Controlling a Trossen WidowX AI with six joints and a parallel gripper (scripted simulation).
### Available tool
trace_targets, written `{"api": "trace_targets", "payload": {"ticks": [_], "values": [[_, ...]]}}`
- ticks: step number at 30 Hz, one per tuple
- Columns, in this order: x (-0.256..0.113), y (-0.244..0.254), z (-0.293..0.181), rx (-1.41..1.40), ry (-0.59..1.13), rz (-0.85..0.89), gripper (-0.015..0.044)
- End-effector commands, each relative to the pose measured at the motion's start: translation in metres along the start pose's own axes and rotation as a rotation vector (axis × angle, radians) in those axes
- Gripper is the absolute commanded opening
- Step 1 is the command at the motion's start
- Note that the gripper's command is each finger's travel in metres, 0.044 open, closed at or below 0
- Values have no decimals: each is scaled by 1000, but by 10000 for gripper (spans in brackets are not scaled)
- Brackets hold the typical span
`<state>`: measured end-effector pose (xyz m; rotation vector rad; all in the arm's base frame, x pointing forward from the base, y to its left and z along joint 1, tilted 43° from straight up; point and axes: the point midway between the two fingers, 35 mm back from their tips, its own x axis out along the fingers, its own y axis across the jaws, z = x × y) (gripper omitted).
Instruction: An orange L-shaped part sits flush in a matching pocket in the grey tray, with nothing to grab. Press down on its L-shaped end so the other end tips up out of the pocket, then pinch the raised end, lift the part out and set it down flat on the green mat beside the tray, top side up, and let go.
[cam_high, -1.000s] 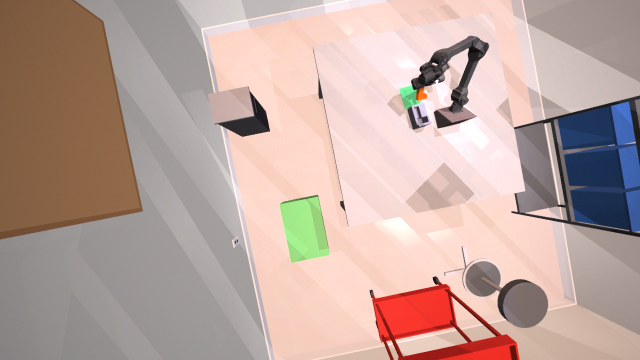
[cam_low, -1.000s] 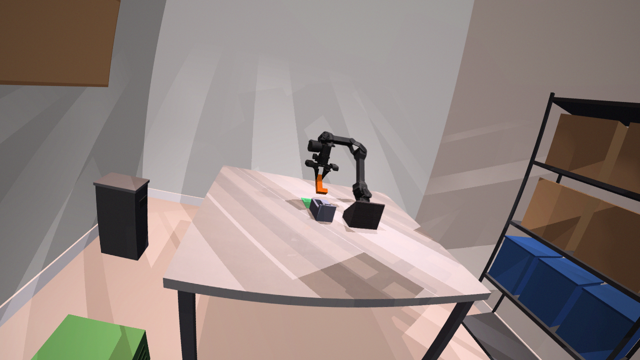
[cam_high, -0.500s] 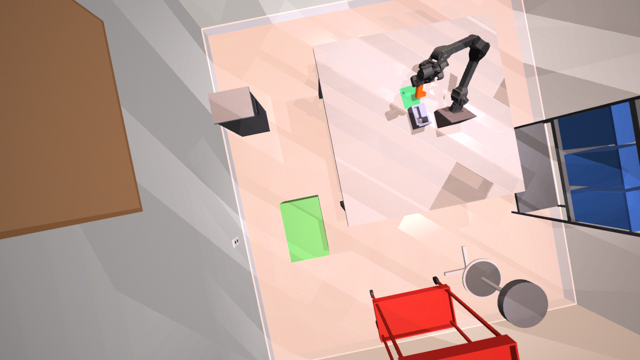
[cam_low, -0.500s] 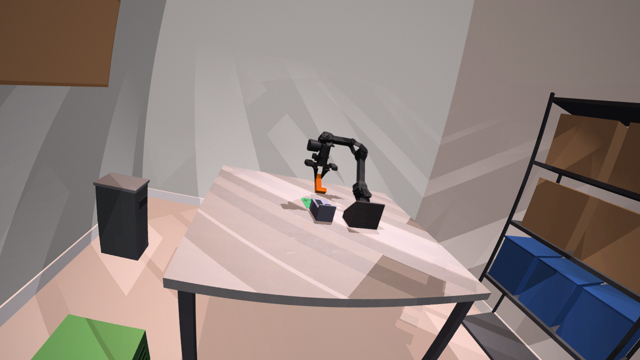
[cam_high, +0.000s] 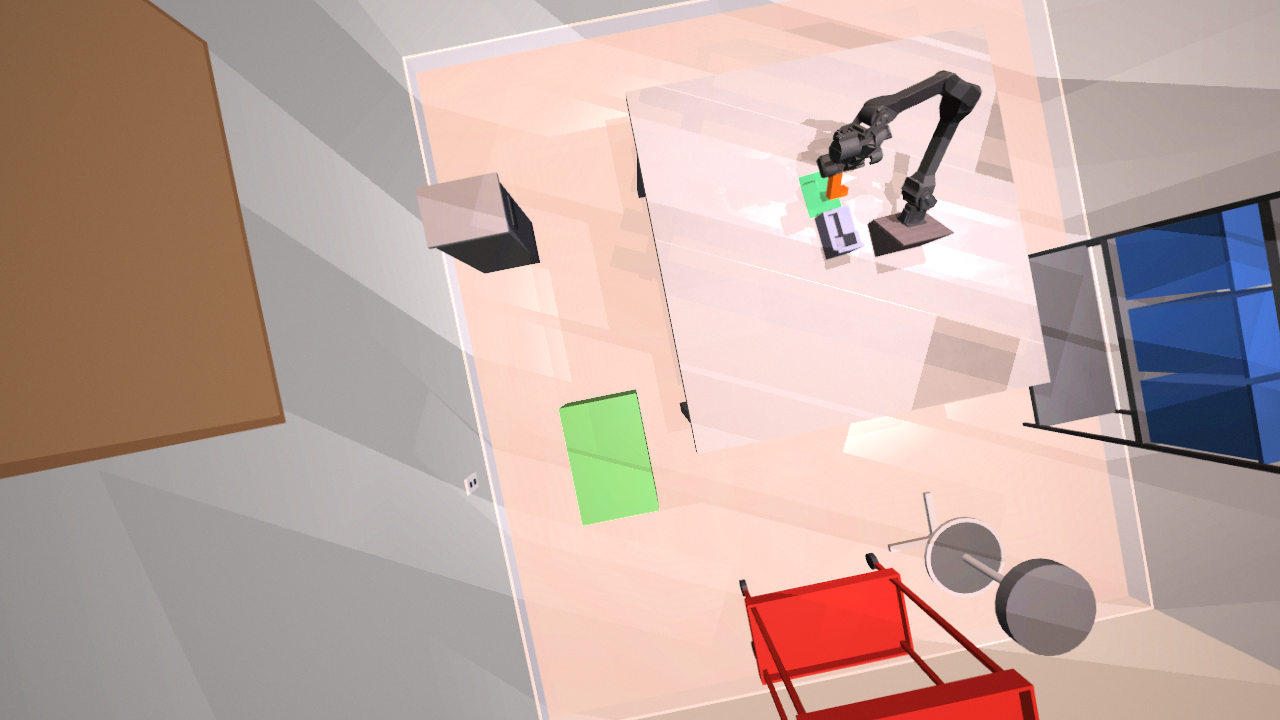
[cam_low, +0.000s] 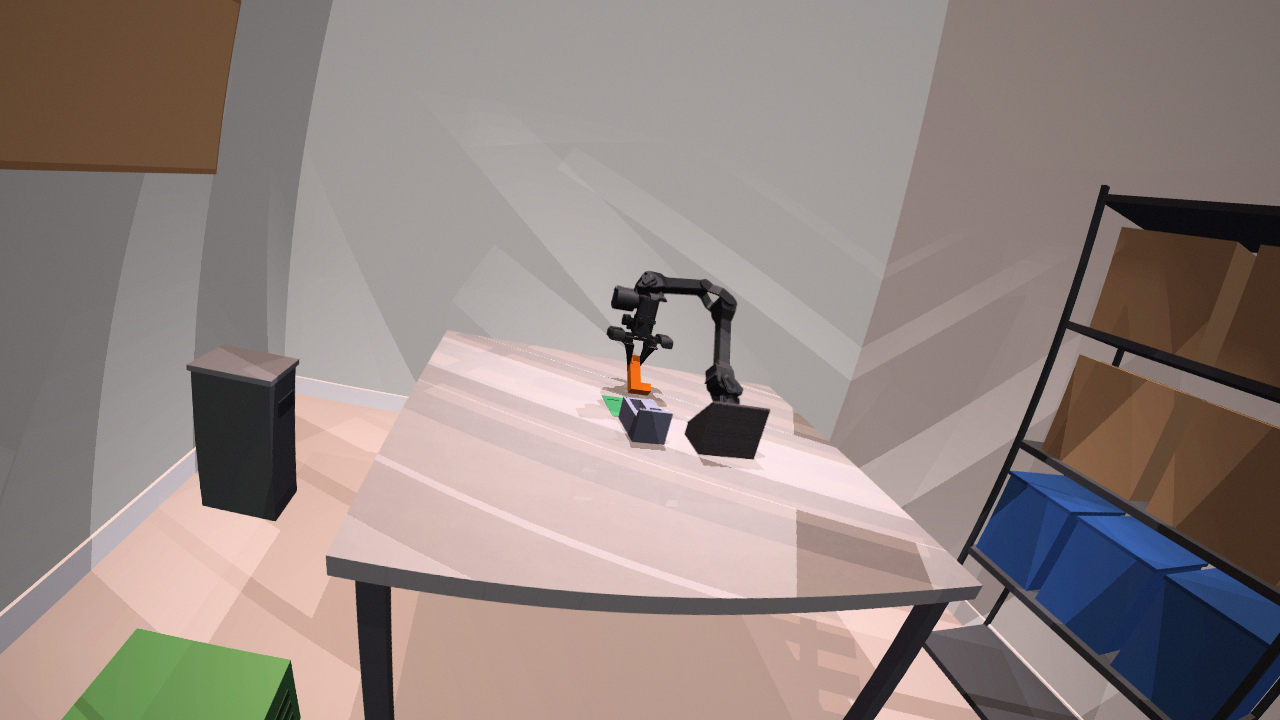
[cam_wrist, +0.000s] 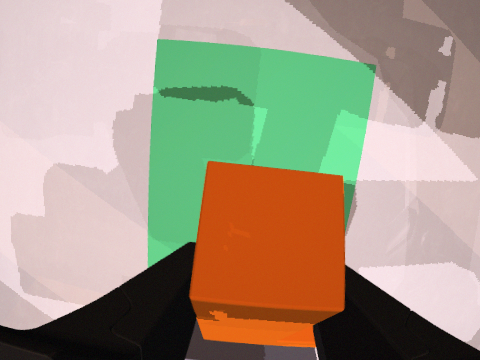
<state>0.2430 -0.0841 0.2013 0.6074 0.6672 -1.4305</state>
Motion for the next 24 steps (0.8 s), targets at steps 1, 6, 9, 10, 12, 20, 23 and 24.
{"api": "trace_targets", "payload": {"ticks": [1,6,9,10,12,20,23,24], "values": [[8,-2,1,-2,-3,1,0],[16,-2,1,-2,-4,1,0],[21,-2,1,-1,-4,1,0],[22,-2,1,-1,-4,1,0],[25,-2,1,-1,-4,1,0],[38,-2,1,-1,-5,1,0],[43,-2,1,-1,-5,1,0],[45,-2,1,-1,-5,1,0]]}}
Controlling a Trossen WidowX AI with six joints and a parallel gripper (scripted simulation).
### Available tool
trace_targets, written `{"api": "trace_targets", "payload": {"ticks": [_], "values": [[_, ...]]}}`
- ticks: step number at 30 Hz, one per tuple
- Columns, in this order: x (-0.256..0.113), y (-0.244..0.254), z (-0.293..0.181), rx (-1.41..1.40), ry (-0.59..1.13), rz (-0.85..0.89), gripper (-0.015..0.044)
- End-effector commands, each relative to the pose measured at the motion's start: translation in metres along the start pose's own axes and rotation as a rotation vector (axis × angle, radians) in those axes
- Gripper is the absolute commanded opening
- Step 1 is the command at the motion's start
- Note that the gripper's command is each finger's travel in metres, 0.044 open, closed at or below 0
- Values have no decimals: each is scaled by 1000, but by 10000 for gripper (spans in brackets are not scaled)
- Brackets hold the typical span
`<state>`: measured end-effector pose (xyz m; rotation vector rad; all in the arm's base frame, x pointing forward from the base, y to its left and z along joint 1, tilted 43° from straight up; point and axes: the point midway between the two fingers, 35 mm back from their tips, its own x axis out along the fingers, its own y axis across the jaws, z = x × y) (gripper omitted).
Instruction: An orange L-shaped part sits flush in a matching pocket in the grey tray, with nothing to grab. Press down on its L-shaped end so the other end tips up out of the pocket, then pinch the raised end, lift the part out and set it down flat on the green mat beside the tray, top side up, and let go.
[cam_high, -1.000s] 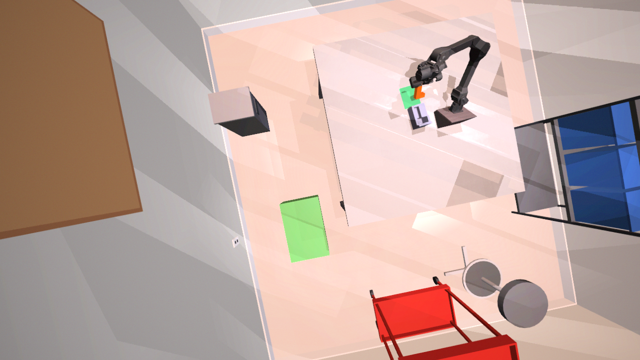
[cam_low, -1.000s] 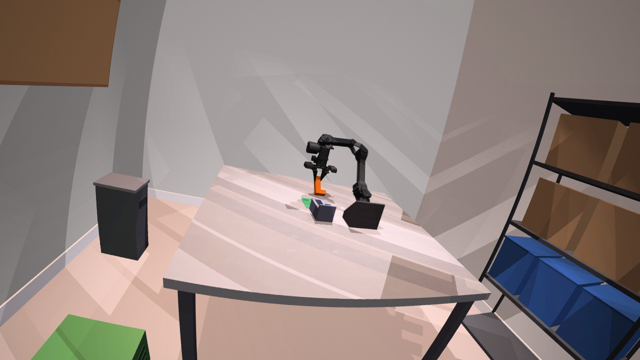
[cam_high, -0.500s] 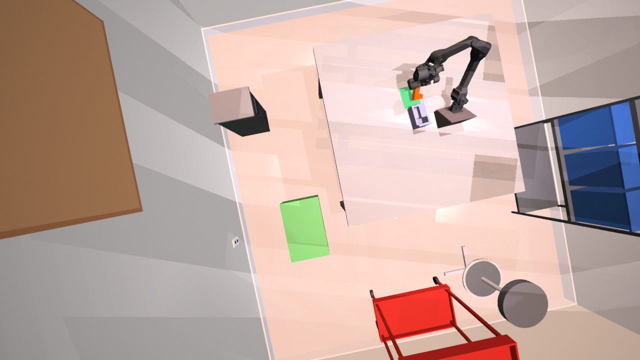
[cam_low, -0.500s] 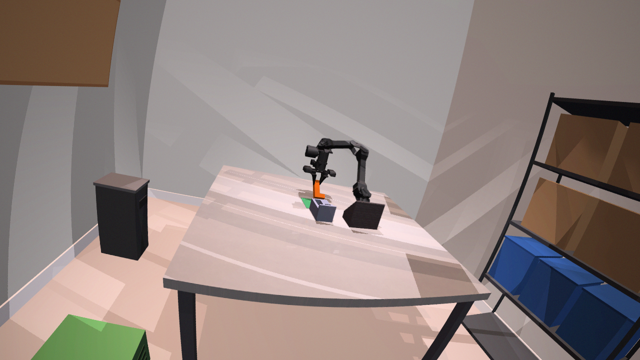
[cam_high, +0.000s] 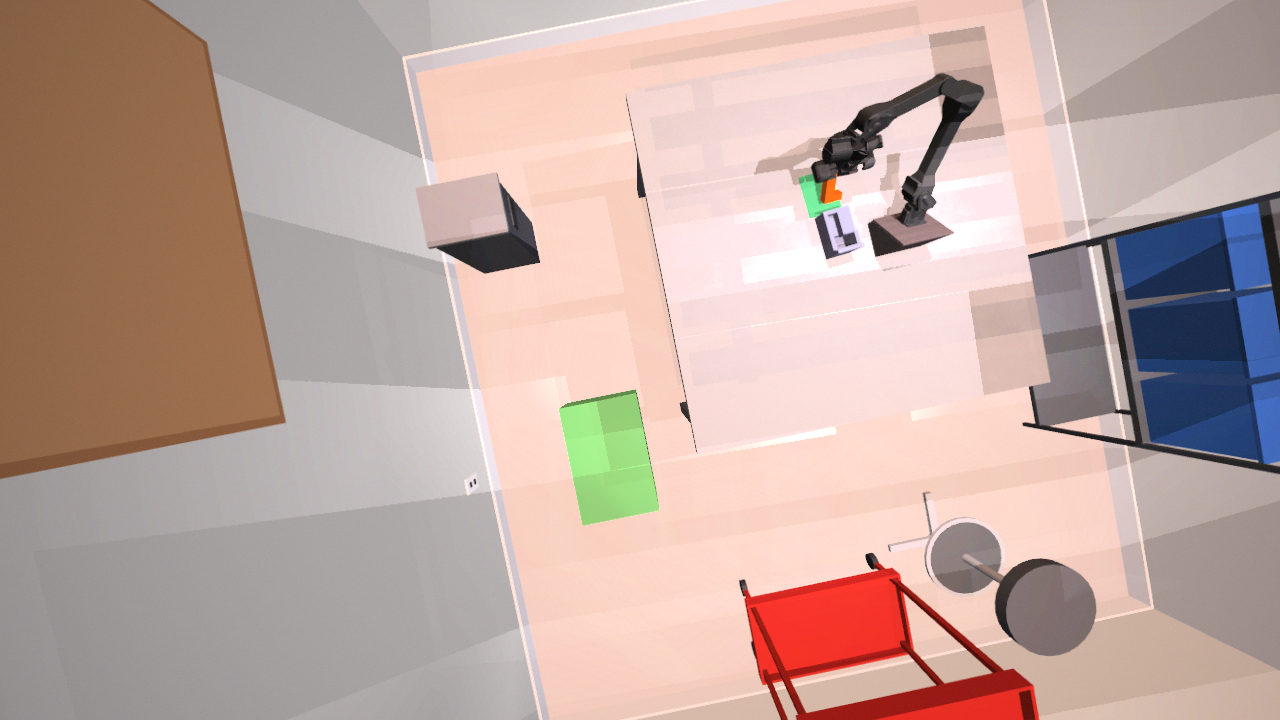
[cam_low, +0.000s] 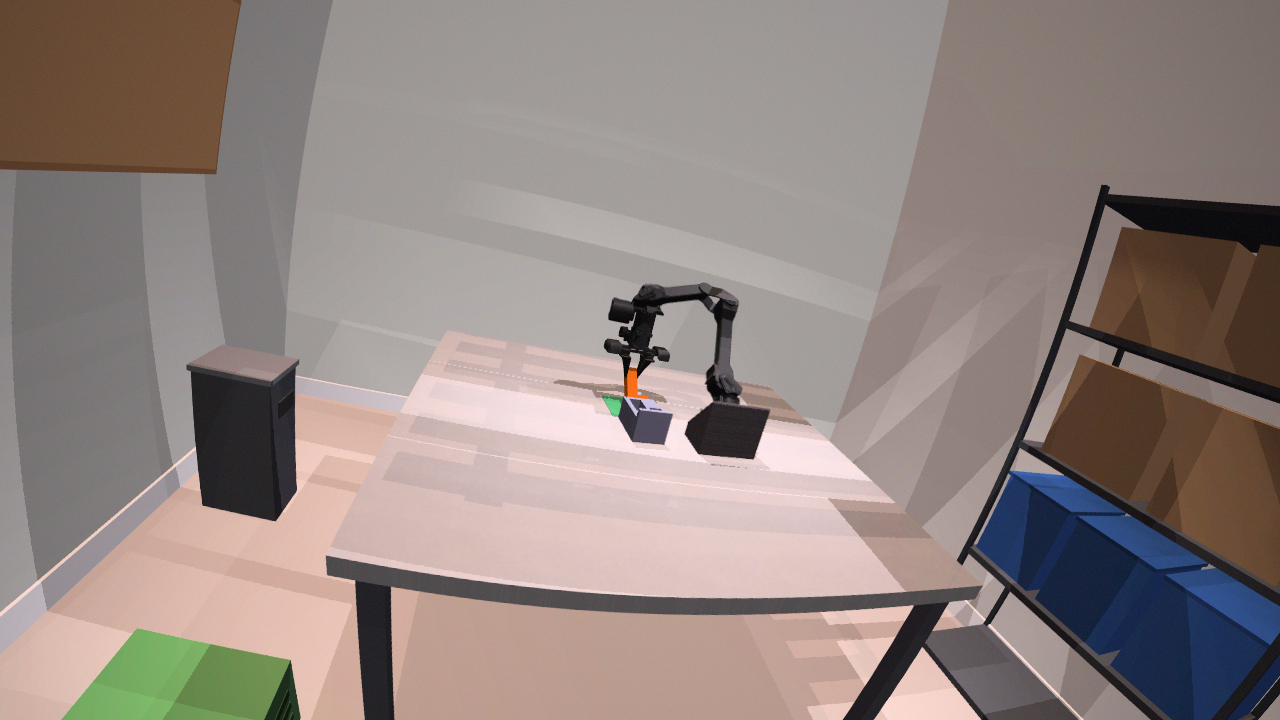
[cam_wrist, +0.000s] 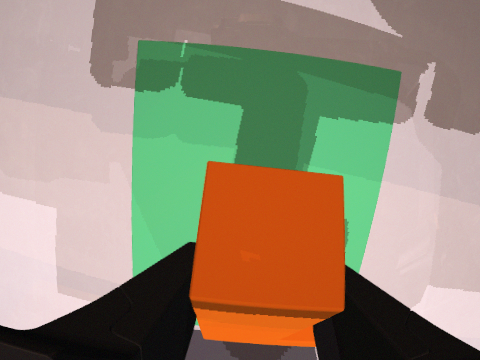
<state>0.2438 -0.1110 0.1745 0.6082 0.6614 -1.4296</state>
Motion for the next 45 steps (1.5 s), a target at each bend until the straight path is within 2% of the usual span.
{"api": "trace_targets", "payload": {"ticks": [1,23,33,38,42,45], "values": [[8,-2,0,-4,-2,-2,0],[15,-2,0,0,-3,-2,0],[15,-2,0,0,-3,-2,263],[-16,1,-1,-12,2,11,394],[-64,-1,-1,-30,1,30,400],[-73,-3,-1,-34,-1,33,400]]}}
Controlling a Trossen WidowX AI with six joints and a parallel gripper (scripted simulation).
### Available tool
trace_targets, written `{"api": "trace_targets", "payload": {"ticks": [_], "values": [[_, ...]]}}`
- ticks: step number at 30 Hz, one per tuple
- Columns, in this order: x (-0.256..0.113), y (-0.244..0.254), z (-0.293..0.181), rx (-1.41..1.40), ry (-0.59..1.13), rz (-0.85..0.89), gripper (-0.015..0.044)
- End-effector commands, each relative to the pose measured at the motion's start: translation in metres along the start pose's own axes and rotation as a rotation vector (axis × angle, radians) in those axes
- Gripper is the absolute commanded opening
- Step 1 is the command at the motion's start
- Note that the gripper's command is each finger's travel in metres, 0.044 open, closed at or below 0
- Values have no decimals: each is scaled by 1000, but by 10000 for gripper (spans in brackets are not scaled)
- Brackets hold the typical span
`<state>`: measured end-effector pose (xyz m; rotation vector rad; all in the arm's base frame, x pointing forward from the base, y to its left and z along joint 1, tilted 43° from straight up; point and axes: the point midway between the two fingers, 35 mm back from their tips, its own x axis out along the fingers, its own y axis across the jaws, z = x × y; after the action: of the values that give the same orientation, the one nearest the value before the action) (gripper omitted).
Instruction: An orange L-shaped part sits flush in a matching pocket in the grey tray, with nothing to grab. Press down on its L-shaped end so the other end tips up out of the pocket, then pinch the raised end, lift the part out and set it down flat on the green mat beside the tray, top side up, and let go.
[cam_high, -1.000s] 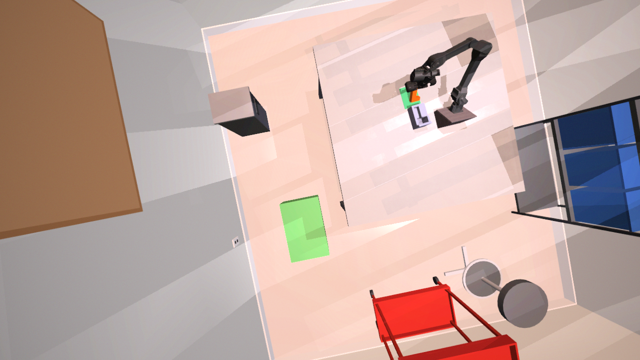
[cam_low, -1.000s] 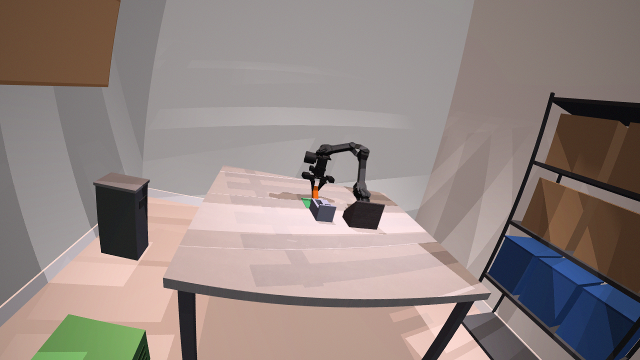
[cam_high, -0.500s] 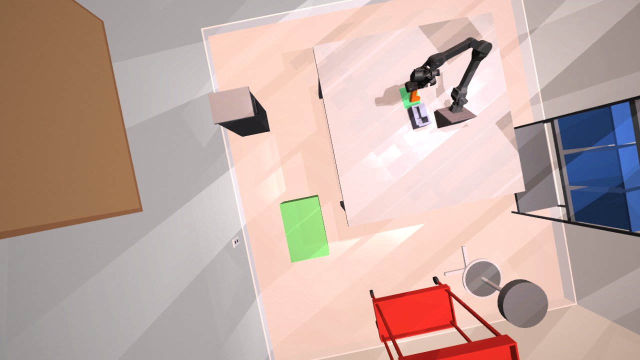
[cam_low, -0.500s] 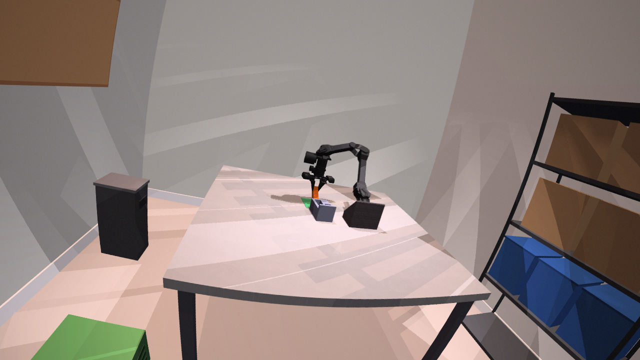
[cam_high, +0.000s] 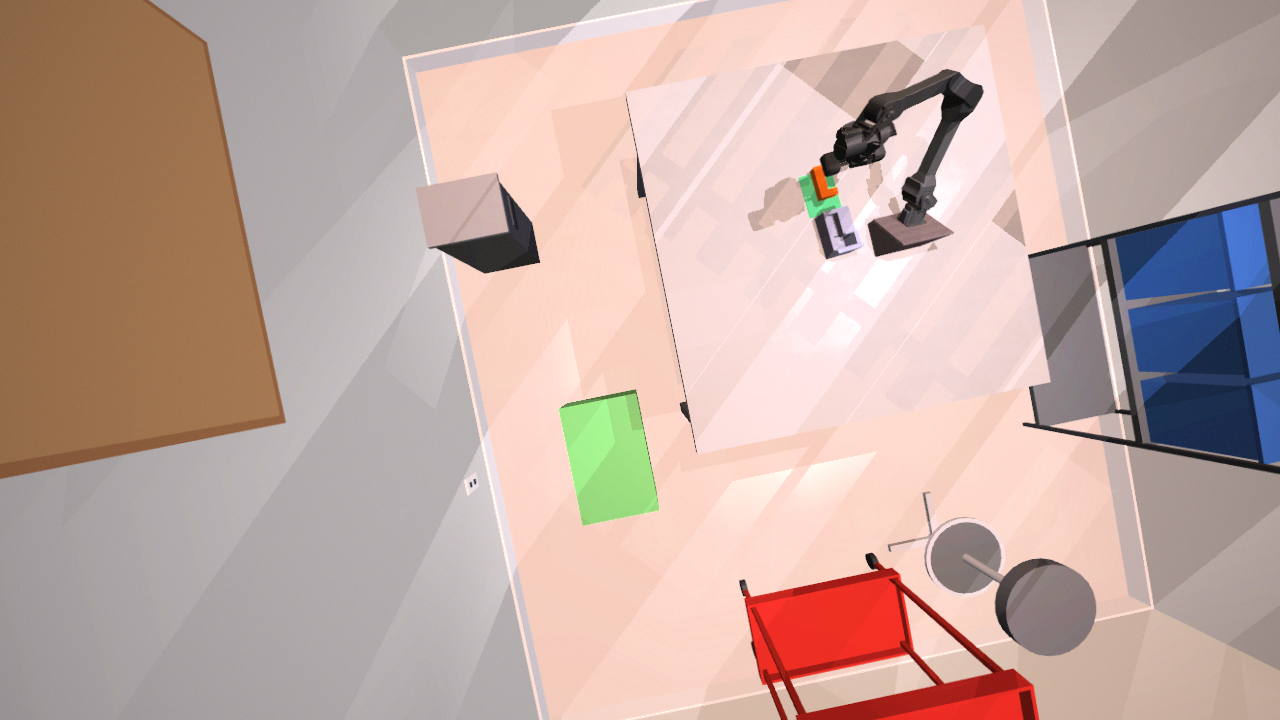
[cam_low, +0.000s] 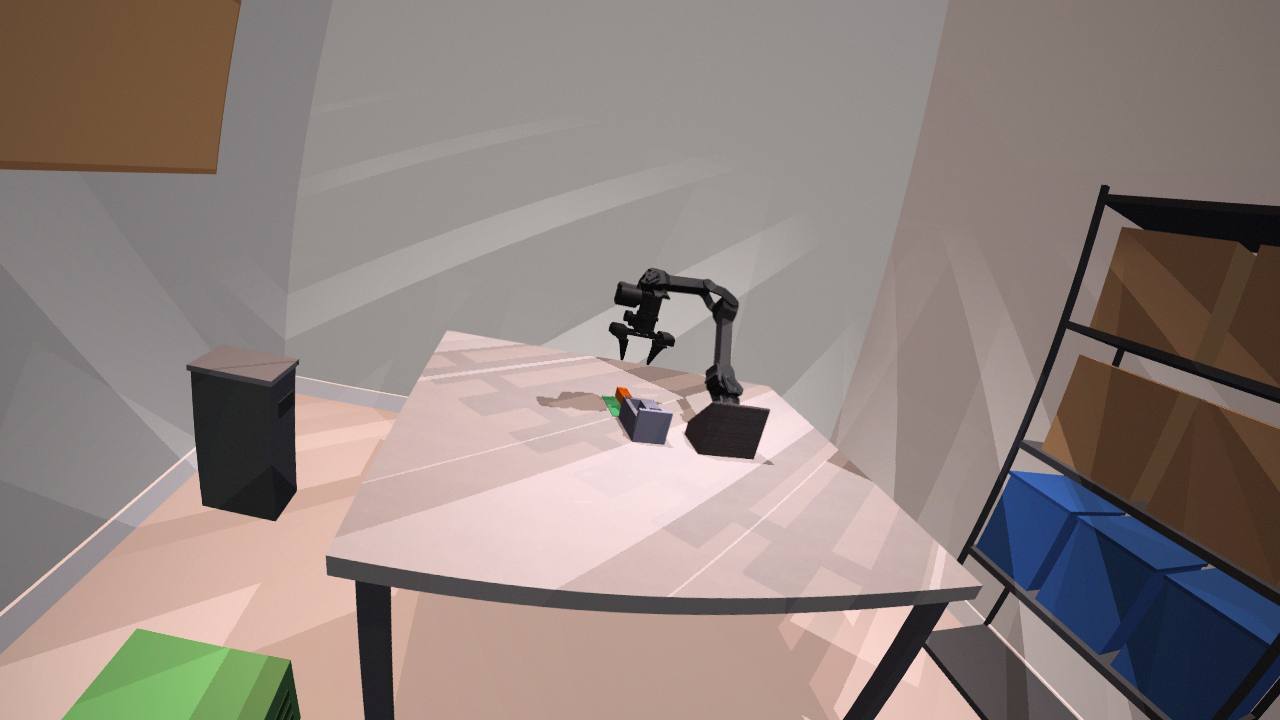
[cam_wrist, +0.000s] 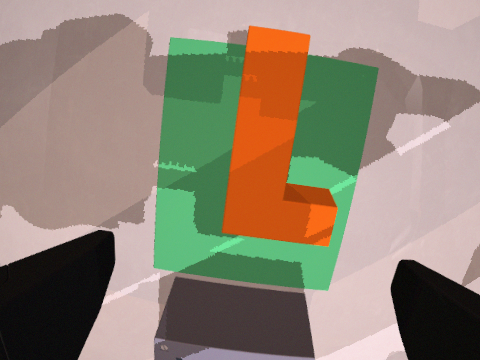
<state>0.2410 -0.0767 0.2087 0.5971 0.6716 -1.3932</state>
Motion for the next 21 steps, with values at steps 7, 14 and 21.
{"api": "trace_targets", "payload": {"ticks": [7,14,21], "values": [[-19,-1,1,-6,-3,13,400],[-19,-1,1,-6,-3,13,400],[-19,-1,1,-6,-3,13,400]]}}
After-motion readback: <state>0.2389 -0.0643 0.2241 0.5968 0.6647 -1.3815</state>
